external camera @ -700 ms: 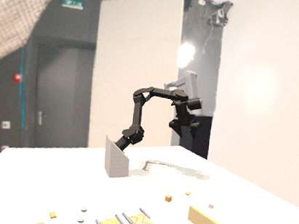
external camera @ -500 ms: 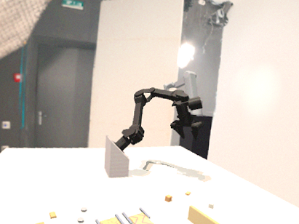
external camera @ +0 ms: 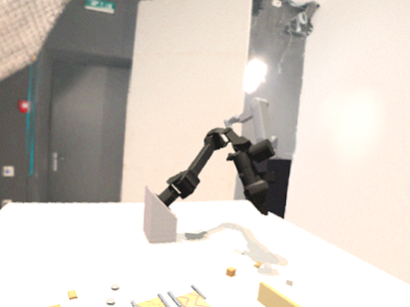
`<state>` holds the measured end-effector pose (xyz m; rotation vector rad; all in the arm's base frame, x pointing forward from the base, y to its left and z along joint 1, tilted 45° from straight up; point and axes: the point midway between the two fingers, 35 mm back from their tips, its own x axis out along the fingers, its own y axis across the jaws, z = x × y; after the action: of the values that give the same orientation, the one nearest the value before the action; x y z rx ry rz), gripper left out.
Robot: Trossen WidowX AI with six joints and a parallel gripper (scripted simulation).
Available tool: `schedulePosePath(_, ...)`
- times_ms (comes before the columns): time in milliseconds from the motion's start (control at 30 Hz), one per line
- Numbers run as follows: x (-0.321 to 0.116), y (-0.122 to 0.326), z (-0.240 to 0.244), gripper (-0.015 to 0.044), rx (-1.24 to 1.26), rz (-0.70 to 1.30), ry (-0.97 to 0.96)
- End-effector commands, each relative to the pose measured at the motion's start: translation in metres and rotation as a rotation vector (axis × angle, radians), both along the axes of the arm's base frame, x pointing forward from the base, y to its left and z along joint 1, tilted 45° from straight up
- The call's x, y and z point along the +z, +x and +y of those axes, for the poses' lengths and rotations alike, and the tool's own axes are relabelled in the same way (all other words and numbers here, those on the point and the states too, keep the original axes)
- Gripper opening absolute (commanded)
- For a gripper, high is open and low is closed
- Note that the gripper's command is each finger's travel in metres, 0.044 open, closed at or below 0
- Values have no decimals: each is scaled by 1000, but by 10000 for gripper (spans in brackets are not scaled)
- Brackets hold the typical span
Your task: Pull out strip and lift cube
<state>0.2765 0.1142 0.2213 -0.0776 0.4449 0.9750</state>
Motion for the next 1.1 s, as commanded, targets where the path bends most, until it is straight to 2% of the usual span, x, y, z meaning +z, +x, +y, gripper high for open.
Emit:
schedulePosePath(0,-45,35,-47,400,-237,147,95)
schedulePosePath(233,-101,56,-117,400,-548,304,268)
schedulePosePath(500,-156,44,-189,400,-876,441,505)
schedulePosePath(1067,-158,43,-191,400,-885,444,513)
